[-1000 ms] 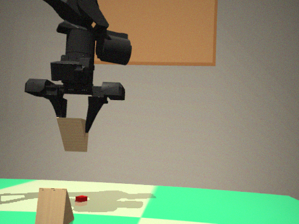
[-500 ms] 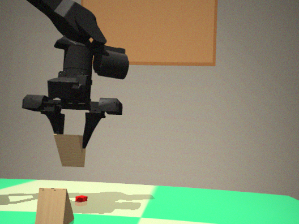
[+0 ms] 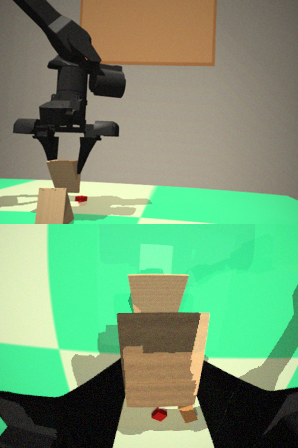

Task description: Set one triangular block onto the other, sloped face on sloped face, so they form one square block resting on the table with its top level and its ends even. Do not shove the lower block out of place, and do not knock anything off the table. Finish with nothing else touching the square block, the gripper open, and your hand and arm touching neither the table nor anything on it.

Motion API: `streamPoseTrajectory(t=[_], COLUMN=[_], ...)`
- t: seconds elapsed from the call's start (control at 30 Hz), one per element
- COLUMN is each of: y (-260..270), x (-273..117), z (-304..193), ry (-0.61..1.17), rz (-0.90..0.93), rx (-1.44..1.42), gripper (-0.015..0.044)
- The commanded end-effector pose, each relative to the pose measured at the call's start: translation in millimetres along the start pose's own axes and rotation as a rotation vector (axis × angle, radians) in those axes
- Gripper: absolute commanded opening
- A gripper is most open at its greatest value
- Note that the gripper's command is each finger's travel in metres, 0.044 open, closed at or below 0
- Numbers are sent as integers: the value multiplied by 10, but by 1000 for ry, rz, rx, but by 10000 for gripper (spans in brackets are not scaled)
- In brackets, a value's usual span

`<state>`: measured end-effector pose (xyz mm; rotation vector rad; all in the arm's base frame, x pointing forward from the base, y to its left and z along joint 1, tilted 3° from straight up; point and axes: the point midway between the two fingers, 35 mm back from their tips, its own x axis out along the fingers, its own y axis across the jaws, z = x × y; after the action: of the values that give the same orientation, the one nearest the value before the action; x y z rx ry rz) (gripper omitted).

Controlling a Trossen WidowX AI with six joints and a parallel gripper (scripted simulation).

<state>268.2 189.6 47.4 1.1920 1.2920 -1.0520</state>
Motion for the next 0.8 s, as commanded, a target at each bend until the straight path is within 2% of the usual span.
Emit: streamPoseTrajectory(t=[0.0,0.77], y=[-13,-1], x=[161,189], z=[78,81], ry=[-7,4], rz=[-10,-8], rx=[0,0], gripper=[0,0])
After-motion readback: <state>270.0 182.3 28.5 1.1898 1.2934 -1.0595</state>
